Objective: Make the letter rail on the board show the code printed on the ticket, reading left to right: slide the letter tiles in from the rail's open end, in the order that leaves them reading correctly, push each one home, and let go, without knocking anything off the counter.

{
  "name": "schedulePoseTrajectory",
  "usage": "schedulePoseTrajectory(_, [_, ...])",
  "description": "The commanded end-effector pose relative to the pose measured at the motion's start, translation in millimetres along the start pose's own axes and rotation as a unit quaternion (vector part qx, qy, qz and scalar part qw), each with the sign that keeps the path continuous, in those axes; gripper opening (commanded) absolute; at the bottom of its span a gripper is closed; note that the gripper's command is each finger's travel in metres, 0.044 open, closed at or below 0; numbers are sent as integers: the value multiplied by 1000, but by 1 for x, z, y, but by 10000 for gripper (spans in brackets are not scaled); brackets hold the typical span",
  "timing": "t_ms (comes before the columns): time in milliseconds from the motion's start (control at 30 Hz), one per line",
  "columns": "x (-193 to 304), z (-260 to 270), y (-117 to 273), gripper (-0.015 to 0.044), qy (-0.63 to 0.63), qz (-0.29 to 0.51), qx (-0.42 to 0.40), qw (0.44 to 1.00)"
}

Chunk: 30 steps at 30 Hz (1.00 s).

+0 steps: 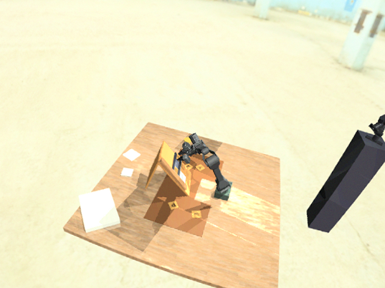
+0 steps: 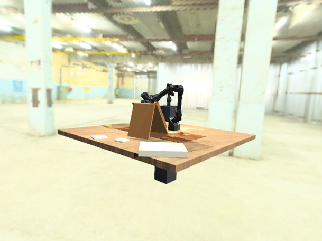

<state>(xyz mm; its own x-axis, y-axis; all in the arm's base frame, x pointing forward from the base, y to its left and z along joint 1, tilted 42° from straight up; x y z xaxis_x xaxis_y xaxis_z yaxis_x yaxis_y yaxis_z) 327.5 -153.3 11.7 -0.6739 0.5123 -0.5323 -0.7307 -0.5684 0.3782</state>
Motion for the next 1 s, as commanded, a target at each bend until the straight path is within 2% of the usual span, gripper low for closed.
schedulePoseTrajectory(0, [0,1,0,0,-1,0,1,1000])
schedulePoseTrajectory(967, [4,17,0,0,-1,0,1,1000])
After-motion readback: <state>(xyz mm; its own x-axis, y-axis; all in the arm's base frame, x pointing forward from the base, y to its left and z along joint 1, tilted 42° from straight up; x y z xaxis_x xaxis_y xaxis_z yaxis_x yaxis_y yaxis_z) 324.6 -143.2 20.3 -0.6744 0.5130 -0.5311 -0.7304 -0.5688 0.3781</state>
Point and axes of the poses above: the point midway between the two fingers, 35 mm back from their tips, its own y axis back along the fingers, its own z axis across the jaws, x = y × z, the point moved 4 cm from there along y, back along the fingers, and after that the axes turned 11 degrees about -y, right-handed, at the moved point
